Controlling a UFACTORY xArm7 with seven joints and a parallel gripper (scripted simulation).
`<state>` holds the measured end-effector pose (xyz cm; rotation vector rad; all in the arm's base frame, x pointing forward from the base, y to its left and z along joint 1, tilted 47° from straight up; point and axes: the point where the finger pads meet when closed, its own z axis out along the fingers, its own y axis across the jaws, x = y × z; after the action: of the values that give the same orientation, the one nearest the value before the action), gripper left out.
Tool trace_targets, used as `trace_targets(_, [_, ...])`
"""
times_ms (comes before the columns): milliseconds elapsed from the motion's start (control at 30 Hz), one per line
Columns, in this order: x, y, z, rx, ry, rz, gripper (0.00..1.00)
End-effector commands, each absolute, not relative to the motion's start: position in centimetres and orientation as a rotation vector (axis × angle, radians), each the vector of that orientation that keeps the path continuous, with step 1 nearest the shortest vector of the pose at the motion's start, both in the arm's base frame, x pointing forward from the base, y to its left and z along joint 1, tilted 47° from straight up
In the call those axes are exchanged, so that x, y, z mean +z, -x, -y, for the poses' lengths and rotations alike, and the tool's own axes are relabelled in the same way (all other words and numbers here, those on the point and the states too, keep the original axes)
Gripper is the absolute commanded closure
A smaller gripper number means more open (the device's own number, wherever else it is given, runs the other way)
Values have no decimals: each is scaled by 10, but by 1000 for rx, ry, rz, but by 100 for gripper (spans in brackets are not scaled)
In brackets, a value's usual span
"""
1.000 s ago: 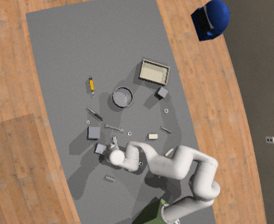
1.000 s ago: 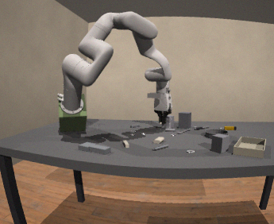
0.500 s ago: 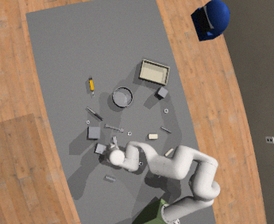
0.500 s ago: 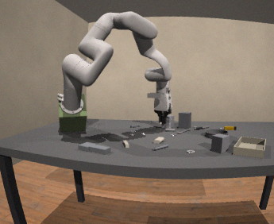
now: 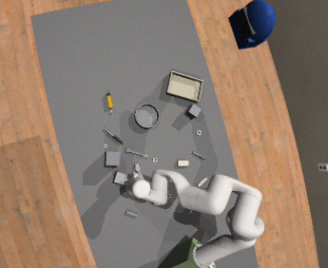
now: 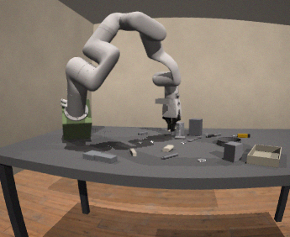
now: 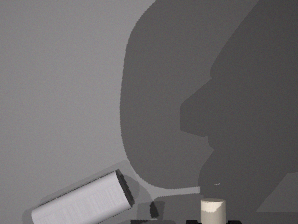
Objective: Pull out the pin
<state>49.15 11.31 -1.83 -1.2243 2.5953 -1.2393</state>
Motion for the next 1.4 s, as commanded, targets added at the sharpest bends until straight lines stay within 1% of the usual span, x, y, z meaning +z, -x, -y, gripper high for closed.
trace_targets(0, [-18,-491,-115,-1236,1227,-2593,100])
trace_targets(333, [-16,-482,-105,-1239,1227,-2597,100])
trace_targets(1367, [-16,-488,-109,-1246,1221,-2602,100])
